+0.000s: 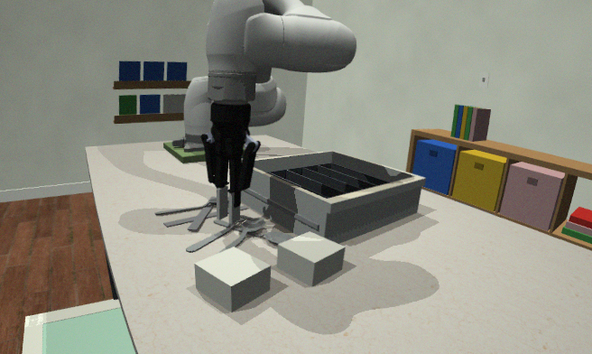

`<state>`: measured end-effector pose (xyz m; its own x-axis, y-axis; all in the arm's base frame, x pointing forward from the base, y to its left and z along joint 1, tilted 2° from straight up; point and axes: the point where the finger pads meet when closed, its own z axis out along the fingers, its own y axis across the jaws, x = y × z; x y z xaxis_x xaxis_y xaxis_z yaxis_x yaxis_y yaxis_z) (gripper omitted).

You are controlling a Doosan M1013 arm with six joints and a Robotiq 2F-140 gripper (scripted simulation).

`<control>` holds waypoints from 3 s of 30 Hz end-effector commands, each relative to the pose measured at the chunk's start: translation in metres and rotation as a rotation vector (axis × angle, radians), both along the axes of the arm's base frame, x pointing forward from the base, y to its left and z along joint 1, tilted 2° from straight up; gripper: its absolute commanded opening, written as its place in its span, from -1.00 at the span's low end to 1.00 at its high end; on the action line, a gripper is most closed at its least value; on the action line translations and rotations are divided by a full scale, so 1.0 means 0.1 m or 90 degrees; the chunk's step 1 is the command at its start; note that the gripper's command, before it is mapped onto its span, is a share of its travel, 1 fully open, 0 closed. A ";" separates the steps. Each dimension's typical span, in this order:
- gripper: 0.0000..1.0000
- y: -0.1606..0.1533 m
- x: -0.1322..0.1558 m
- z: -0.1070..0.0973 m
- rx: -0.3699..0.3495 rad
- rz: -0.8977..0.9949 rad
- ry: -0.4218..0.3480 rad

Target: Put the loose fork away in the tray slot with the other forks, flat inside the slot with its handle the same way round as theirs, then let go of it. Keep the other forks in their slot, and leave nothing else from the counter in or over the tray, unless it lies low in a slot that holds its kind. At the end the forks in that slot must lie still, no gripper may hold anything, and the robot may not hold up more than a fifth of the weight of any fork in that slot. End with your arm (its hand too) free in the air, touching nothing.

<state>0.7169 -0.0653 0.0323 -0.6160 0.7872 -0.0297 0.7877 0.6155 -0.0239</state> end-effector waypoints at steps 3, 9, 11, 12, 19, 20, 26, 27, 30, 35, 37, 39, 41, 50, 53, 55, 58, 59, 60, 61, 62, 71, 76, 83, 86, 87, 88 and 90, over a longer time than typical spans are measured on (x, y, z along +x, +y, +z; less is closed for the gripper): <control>-0.68 0.00 0.00 0.00 0.000 0.000 0.000; -0.68 0.00 0.00 0.00 0.000 0.000 0.000; -0.68 0.00 0.00 0.00 0.000 0.000 0.000; -0.68 0.00 0.00 0.00 0.000 0.000 0.000; -0.68 0.00 0.00 0.00 0.000 0.000 0.000; -0.68 0.00 0.00 0.00 0.000 0.000 0.000; -0.68 0.00 0.00 0.00 0.000 0.000 0.000; -0.68 0.00 0.00 0.00 0.000 0.000 0.000; -0.68 0.00 0.00 0.00 0.000 0.000 0.000; -0.68 0.00 0.00 0.00 0.000 0.000 0.000; -0.68 0.00 0.00 0.00 0.000 0.000 0.000; -0.68 0.00 0.00 0.00 0.000 0.000 0.000; -0.68 0.00 0.00 -0.01 0.000 0.000 0.000; -0.68 0.00 0.00 -0.07 0.000 0.000 0.000; -0.68 0.00 0.00 -0.09 0.000 0.000 0.000; -0.68 0.00 0.00 -0.09 0.000 0.000 0.000; -0.68 0.00 0.00 -0.12 0.000 0.000 0.000; -0.68 0.00 0.00 -0.13 0.000 0.000 0.000; -0.68 -0.01 0.00 -0.14 0.000 0.000 0.000; -0.68 -0.01 0.00 -0.15 0.000 0.000 0.000; -0.68 -0.01 0.00 -0.16 0.000 0.000 0.000; -0.68 -0.01 0.00 -0.22 0.000 0.000 0.000; -0.68 -0.01 0.00 -0.23 0.000 0.000 0.000; -0.68 -0.01 0.00 -0.24 0.000 0.000 0.000; -0.68 -0.01 0.00 -0.24 0.000 0.000 0.000; -0.68 -0.01 0.00 -0.24 0.000 0.000 0.000; -0.68 -0.01 0.00 -0.24 0.000 0.000 0.000; -0.68 -0.01 0.00 -0.24 0.000 0.000 0.000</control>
